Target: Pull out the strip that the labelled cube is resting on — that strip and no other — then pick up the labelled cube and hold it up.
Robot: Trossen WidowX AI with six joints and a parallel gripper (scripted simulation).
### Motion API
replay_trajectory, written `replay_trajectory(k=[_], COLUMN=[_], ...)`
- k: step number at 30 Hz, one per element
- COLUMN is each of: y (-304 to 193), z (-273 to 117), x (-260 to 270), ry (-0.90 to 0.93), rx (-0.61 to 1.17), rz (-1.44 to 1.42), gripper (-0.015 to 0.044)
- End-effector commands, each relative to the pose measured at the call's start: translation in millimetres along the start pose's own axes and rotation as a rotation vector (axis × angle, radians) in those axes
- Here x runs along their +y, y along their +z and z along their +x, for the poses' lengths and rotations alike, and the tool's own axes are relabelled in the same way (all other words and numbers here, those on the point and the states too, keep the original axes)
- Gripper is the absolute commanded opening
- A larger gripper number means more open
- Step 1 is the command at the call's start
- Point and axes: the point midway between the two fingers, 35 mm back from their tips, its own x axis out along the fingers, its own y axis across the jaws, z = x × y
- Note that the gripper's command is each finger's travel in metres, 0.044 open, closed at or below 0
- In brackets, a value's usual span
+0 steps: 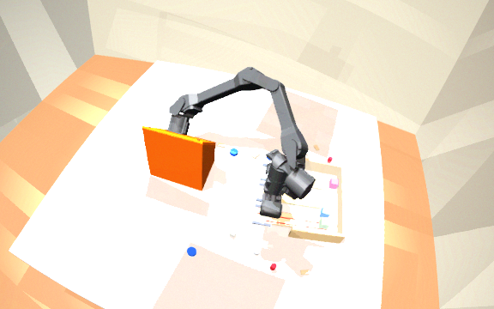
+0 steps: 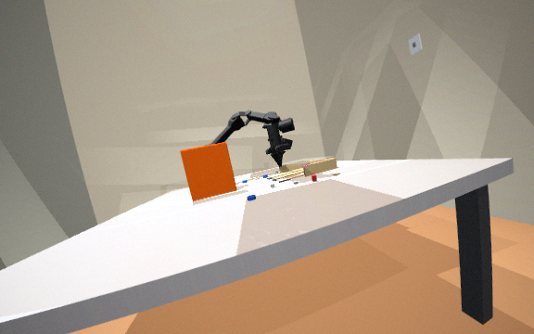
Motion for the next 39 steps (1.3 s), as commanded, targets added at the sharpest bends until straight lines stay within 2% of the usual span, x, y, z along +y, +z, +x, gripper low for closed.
replay_trajectory(k=[1, 39], y=[0, 0], z=[8, 64], x=[-2, -3], ry=[0.001, 0.004], rx=[0.002, 0.002], rz=[0.003, 0.003], gripper=[0.0000, 0.0000])
